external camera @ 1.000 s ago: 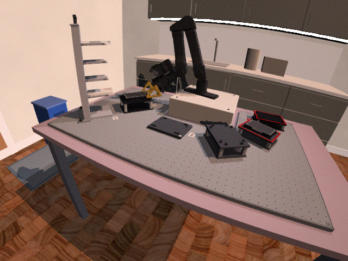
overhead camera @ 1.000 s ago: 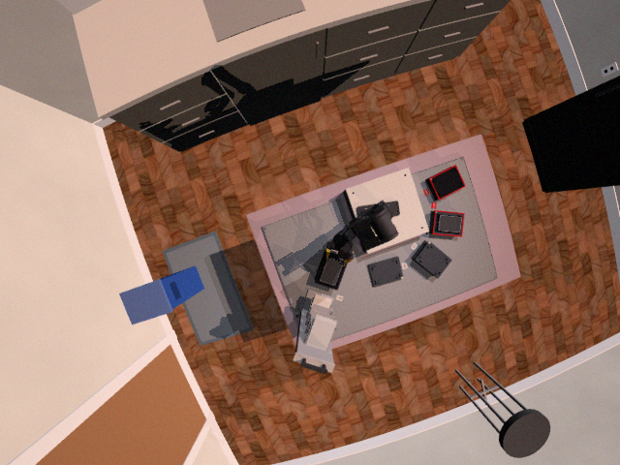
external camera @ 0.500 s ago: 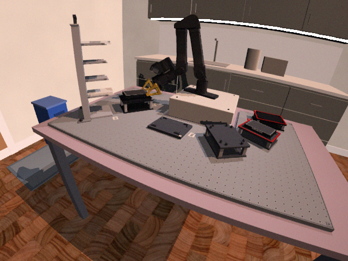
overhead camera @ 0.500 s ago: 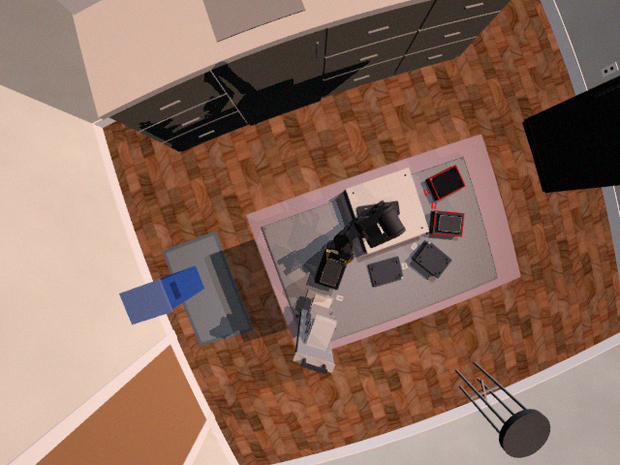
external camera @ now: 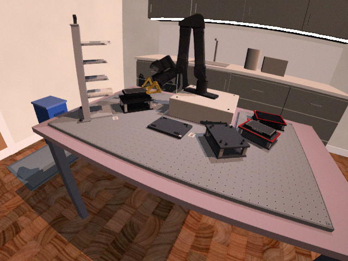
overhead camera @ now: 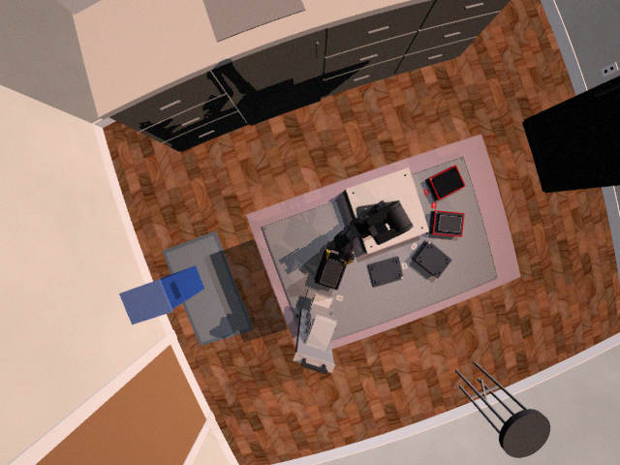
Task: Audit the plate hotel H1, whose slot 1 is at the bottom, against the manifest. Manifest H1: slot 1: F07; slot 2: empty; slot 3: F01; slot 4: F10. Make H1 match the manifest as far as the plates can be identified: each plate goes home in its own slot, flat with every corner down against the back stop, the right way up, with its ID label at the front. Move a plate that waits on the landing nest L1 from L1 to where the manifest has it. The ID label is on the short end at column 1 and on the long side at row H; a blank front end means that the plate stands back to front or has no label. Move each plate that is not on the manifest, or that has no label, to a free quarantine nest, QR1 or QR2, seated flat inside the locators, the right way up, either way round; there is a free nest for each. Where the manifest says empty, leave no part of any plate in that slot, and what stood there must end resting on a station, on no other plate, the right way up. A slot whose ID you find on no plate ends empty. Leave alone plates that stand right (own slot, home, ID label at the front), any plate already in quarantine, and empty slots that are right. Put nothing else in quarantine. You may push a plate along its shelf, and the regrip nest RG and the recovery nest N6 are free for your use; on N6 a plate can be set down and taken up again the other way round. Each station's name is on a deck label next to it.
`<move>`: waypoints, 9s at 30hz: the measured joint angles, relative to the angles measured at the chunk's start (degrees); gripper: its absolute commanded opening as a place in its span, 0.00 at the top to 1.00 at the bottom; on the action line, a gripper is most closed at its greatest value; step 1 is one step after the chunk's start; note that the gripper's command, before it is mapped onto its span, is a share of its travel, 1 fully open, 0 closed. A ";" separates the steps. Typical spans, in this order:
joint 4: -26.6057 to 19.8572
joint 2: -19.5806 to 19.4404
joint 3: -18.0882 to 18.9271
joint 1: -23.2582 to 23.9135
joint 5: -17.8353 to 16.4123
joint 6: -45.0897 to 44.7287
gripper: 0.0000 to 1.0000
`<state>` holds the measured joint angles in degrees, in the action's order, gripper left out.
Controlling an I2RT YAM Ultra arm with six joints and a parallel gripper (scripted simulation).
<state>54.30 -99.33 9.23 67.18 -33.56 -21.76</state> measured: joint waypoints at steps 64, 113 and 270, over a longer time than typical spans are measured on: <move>-29.35 24.20 4.66 0.15 0.00 -0.09 0.14; -47.74 35.30 11.34 0.28 0.00 -0.17 0.14; -73.57 40.35 31.54 -2.14 1.73 1.01 0.14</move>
<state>-19.27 -58.98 40.77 65.04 -31.83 -20.75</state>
